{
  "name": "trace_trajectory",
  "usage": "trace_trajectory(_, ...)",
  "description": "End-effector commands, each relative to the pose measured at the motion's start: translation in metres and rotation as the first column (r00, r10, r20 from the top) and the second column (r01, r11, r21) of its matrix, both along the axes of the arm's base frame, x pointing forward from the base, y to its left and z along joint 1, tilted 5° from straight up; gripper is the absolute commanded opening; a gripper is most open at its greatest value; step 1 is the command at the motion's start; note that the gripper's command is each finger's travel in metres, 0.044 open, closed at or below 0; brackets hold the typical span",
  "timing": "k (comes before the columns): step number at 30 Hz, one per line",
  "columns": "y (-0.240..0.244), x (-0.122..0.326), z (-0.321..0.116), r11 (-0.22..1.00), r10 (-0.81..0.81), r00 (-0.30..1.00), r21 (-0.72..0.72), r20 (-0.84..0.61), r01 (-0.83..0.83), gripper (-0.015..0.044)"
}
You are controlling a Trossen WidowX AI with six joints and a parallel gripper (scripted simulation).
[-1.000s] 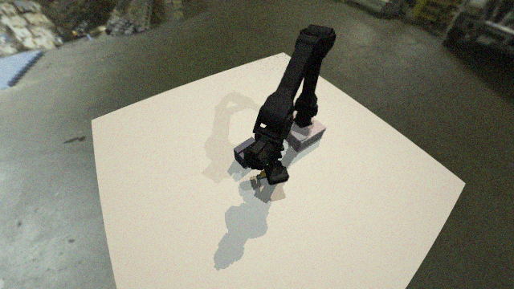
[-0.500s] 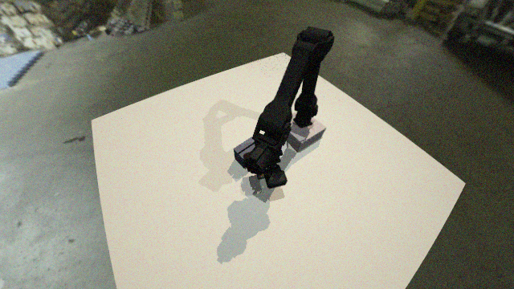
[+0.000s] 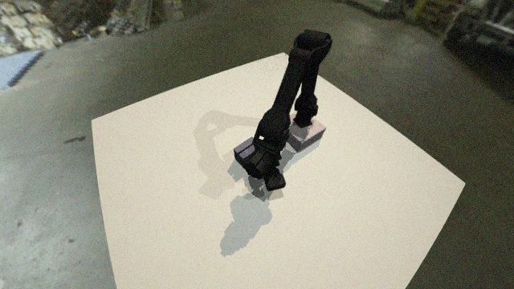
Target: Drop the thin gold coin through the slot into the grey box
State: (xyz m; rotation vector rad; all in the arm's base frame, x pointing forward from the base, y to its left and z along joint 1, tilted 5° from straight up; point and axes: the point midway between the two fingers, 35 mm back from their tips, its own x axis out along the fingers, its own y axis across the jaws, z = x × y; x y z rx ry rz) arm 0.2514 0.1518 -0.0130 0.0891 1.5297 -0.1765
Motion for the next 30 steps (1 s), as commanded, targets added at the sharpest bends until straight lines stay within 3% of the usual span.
trace_trajectory(1,-0.002,-0.002,-0.008,1.000,0.004,1.000,-0.010,-0.008,-0.004,0.0161)
trace_trajectory(5,-0.003,-0.002,-0.012,1.000,0.004,1.000,-0.010,-0.008,-0.004,0.0161)
trace_trajectory(10,-0.003,-0.002,-0.012,1.000,0.004,1.000,-0.010,-0.008,-0.004,0.0029)
trace_trajectory(14,-0.003,-0.002,-0.012,1.000,0.004,1.000,-0.010,-0.008,-0.004,0.0003)
trace_trajectory(30,0.001,0.000,0.009,1.000,0.004,1.000,-0.009,-0.008,-0.004,0.0000)
